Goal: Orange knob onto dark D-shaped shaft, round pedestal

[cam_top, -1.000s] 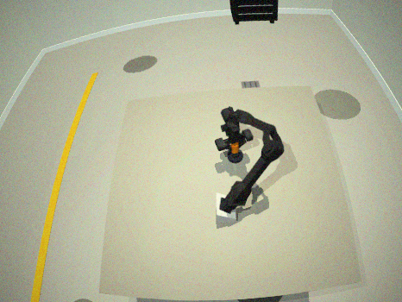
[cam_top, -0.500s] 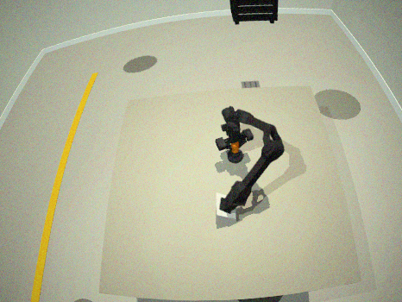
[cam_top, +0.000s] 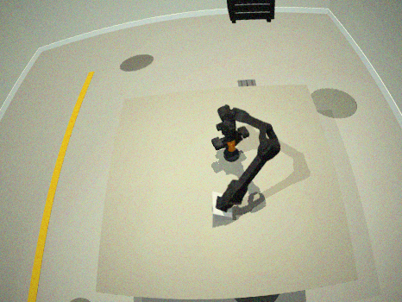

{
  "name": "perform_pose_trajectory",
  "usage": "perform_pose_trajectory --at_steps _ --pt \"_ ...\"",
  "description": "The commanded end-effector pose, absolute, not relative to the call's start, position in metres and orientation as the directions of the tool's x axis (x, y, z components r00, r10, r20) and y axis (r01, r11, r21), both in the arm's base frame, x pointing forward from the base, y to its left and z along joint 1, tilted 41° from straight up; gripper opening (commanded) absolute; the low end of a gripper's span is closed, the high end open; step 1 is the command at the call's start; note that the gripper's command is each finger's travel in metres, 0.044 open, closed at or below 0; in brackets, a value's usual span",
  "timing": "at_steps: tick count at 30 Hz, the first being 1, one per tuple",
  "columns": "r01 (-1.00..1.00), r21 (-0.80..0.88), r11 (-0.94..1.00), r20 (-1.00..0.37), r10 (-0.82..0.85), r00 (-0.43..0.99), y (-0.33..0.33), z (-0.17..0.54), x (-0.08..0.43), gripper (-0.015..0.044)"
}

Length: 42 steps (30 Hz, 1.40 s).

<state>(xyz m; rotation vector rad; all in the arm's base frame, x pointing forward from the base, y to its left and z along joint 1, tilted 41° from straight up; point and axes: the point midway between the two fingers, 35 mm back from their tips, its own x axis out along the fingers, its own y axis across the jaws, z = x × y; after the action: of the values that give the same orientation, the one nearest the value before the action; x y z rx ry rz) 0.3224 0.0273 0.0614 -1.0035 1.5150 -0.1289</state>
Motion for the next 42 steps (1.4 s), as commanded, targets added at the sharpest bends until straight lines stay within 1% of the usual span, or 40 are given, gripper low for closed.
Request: perform_pose_trajectory --at_steps 1,42 --pt "-0.592 -0.581 0.559 -0.757 -0.639 0.139 0.0301 0.064 0.3213 0.0" --pt "-0.592 -0.581 0.559 -0.757 -0.639 0.139 0.0303 0.0633 0.3226 0.0"
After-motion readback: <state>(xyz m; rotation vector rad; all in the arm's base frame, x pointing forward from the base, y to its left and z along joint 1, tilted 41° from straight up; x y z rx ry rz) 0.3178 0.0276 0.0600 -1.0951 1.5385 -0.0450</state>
